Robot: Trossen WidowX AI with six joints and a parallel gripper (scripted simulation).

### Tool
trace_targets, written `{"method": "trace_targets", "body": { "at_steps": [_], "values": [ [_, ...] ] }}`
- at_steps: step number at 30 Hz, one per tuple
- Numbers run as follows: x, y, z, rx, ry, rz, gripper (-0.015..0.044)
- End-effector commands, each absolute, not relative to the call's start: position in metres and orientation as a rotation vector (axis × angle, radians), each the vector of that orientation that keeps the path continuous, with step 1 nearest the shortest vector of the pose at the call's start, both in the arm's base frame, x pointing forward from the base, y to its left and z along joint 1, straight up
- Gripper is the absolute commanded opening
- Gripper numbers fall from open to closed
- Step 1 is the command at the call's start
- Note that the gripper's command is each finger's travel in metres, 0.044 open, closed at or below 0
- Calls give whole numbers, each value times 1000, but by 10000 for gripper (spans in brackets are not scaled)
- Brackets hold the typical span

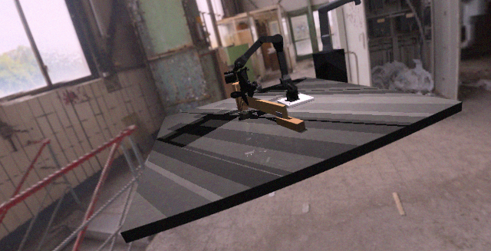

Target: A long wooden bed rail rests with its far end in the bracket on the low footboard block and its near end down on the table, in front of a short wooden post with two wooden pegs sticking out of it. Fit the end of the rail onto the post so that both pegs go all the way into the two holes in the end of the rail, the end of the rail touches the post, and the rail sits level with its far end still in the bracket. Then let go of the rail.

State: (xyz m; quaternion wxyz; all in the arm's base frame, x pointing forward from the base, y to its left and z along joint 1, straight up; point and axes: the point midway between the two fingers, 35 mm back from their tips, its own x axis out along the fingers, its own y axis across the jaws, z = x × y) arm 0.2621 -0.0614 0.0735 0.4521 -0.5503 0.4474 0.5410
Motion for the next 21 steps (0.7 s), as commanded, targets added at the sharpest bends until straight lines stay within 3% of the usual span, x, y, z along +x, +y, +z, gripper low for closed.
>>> {"method": "trace_targets", "body": {
  "at_steps": [1,21],
  "values": [
    [264,-64,76,-1366,1102,1331,0],
    [265,-70,75,-1367,1103,1331,0]
  ]
}}
